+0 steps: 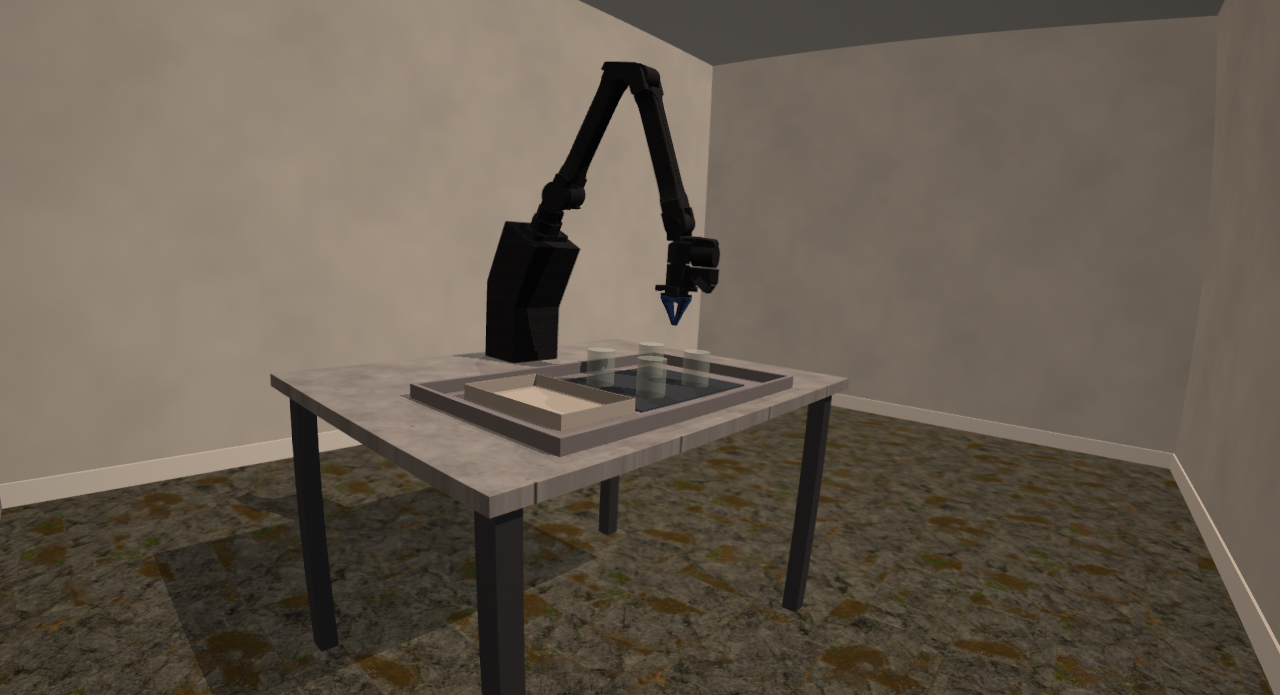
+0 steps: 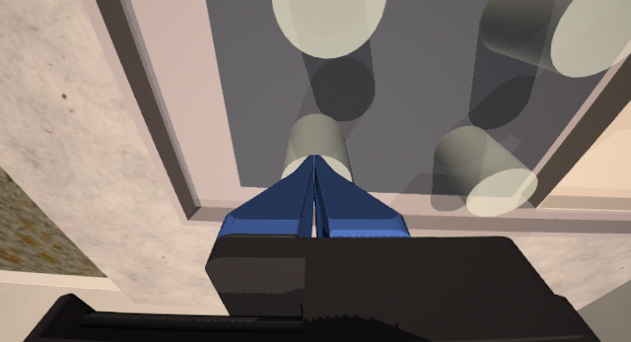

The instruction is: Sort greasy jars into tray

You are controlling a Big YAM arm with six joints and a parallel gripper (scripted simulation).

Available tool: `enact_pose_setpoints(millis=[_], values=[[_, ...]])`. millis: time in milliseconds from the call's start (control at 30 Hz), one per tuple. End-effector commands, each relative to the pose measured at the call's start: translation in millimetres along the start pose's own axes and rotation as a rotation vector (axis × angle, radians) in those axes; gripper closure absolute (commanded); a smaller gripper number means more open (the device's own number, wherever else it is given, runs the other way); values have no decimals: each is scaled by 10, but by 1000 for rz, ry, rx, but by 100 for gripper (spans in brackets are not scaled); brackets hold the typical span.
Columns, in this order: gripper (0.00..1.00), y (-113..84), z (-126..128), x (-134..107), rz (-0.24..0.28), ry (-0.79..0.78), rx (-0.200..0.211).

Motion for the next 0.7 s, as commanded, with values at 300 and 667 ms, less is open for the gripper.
enact_pose_setpoints(millis=[300, 667], values=[[100, 533, -36, 128, -19, 45, -4], [100, 677, -38, 155, -19, 45, -4]])
Point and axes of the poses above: the point where the finger pads meet when closed, its own y axis out along the fingers, its own z axis across the jaws, x = y × z, the point moved 1 cm from there along -y, back along the fingers, and after that the axes turned 7 degrees about y, right-handed, at the moved point
